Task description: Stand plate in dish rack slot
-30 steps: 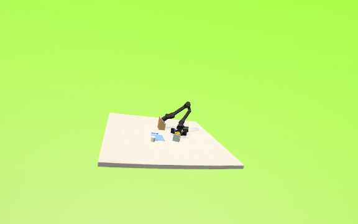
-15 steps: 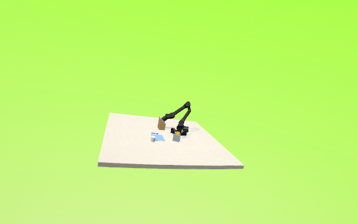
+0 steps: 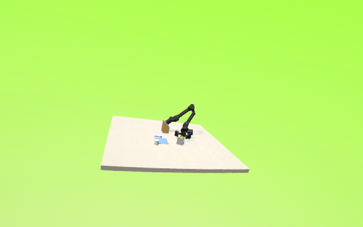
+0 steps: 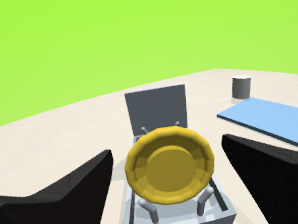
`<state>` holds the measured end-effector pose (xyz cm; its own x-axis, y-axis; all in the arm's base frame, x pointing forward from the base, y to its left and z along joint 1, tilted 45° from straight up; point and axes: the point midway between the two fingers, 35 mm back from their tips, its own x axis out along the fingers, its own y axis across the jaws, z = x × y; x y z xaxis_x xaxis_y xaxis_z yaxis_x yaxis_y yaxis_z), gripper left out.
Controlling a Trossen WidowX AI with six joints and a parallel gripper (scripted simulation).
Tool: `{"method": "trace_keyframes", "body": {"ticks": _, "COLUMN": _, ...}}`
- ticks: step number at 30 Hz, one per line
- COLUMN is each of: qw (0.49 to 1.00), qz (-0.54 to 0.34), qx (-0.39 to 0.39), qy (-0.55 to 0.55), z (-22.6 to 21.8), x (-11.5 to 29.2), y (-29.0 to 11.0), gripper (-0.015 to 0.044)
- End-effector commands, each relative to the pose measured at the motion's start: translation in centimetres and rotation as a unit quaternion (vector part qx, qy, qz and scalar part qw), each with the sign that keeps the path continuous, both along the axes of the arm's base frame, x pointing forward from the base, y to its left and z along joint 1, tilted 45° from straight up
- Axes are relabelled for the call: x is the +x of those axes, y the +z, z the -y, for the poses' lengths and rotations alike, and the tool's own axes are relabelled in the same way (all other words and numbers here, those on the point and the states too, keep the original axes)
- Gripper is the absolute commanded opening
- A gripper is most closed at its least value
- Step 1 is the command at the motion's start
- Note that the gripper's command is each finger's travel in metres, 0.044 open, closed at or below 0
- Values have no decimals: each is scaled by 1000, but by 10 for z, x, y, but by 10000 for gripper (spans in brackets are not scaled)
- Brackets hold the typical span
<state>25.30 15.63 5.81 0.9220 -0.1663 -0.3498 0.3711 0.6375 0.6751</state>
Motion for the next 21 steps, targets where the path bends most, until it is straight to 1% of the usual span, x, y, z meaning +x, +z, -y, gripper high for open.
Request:
{"method": "trace_keyframes", "body": {"ticks": 1, "qw": 1000, "qz": -5, "qx": 0, "qy": 1, "z": 10, "x": 5, "y": 14, "gripper": 400}}
{"method": "trace_keyframes", "body": {"ticks": 12, "qw": 1000, "qz": -5, "qx": -15, "qy": 10, "z": 74, "x": 15, "y": 83, "gripper": 400}}
{"method": "trace_keyframes", "body": {"ticks": 16, "qw": 1000, "qz": -7, "qx": -18, "qy": 10, "z": 76, "x": 15, "y": 84, "gripper": 400}}
{"method": "trace_keyframes", "body": {"ticks": 21, "qw": 996, "qz": -57, "qx": -72, "qy": 21, "z": 84, "x": 23, "y": 76, "gripper": 400}}
